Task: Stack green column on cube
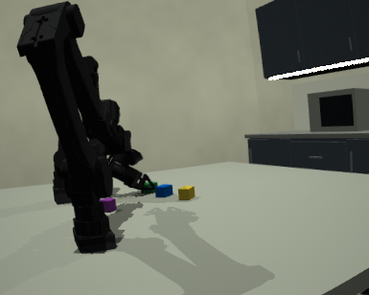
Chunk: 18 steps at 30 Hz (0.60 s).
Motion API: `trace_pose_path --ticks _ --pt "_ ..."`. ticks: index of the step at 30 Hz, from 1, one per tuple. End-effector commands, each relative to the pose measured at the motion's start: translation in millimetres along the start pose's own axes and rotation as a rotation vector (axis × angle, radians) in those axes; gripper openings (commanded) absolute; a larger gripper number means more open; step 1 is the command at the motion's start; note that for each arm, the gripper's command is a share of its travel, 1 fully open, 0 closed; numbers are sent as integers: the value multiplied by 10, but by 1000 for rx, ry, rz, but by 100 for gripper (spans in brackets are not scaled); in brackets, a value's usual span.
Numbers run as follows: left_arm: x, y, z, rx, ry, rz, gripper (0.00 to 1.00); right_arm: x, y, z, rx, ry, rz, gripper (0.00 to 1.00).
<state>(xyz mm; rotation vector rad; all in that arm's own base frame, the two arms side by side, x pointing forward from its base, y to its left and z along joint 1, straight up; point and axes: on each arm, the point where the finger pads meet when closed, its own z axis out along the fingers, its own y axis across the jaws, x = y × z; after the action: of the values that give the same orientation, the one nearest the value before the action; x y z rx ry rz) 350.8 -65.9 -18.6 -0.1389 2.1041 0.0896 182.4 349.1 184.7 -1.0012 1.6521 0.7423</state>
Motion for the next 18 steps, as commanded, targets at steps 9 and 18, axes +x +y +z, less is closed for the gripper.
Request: trace_pose_path --ticks 9,18 --pt "-59 -21 14 5 -17 -9 47 -77 -4 8 0 -18 2 46" --pt "-87 -14 9 7 -29 -13 39 -77 -4 8 0 -18 2 46"
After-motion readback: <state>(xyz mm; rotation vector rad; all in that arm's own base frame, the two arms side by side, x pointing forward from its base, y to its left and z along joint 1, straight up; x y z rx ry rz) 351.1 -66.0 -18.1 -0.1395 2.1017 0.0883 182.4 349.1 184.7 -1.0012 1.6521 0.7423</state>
